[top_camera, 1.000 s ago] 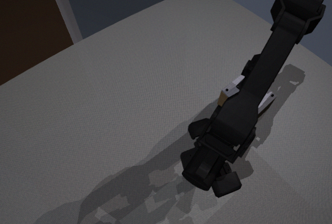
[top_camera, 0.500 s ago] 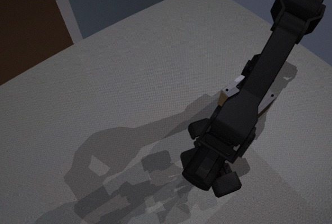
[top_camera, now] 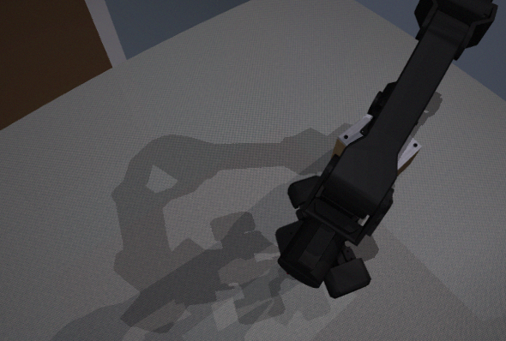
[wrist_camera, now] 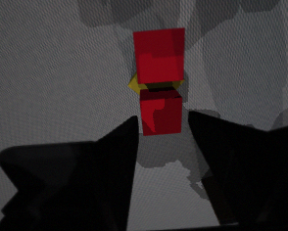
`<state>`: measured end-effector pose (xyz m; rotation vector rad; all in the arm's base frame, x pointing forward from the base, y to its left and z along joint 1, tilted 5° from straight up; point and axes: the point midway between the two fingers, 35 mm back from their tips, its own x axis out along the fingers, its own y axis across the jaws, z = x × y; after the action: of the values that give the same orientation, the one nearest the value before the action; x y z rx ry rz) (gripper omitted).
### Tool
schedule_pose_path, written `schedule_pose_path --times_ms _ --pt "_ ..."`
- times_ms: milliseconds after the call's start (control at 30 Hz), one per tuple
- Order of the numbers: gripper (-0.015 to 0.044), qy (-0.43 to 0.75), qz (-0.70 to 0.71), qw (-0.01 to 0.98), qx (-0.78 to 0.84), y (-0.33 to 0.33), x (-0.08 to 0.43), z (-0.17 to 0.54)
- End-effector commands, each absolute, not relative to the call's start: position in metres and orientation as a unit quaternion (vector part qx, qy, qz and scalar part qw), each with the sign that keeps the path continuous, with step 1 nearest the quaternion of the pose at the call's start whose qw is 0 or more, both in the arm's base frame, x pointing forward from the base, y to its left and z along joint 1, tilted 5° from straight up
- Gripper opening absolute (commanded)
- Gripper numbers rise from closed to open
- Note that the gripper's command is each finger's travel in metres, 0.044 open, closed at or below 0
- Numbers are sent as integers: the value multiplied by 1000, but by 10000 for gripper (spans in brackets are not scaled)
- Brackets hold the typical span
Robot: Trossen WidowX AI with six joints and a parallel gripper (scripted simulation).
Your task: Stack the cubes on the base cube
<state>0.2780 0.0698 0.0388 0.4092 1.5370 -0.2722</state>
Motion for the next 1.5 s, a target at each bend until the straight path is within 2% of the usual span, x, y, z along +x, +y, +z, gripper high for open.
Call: schedule_pose_path --times_ms 0,1367,1467 --pt "205 685 -119 695 183 70 280 47" --pt "205 685 -119 695 183 66 278 90" --pt "284 686 -121 693 184 66 277 92"
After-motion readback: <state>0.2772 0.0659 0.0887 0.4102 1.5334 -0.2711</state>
